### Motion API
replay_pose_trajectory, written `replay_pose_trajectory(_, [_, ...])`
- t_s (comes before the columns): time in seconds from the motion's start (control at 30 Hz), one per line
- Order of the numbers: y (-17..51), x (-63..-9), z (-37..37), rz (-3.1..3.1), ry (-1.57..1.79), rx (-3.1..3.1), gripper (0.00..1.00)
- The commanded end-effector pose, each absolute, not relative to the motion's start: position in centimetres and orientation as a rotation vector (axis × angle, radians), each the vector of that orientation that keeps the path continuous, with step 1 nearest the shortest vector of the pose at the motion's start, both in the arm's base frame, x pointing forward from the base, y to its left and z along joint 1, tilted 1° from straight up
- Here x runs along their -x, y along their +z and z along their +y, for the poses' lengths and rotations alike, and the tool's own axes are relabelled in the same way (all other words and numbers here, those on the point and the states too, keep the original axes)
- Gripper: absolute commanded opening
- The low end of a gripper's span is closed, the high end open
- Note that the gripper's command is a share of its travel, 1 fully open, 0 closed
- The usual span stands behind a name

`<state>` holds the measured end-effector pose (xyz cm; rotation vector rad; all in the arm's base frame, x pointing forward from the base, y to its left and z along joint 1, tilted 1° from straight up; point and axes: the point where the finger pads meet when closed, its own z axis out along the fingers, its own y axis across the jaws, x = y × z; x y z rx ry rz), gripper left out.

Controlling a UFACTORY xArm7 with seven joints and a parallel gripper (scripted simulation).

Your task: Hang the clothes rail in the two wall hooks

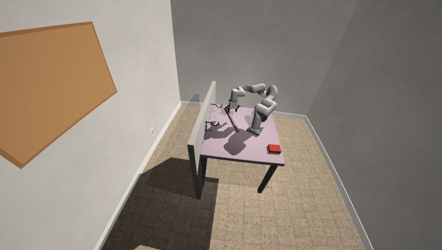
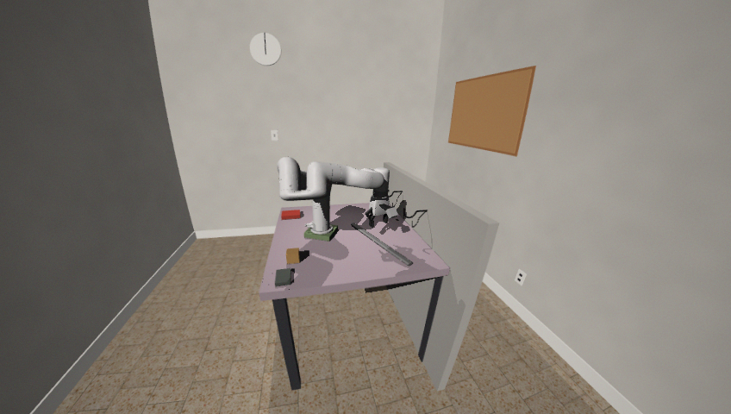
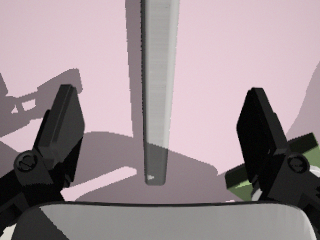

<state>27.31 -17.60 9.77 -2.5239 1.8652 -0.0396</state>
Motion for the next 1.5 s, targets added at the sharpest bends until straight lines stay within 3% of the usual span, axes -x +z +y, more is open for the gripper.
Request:
replay_pose_trajectory(0.0, [9.2,-27.4,-17.7,1.866,-0.045,2.524,1.00])
replay_pose_trajectory(1.47, [5.1,-27.5,-17.7,1.865,-0.044,2.524,1.00])
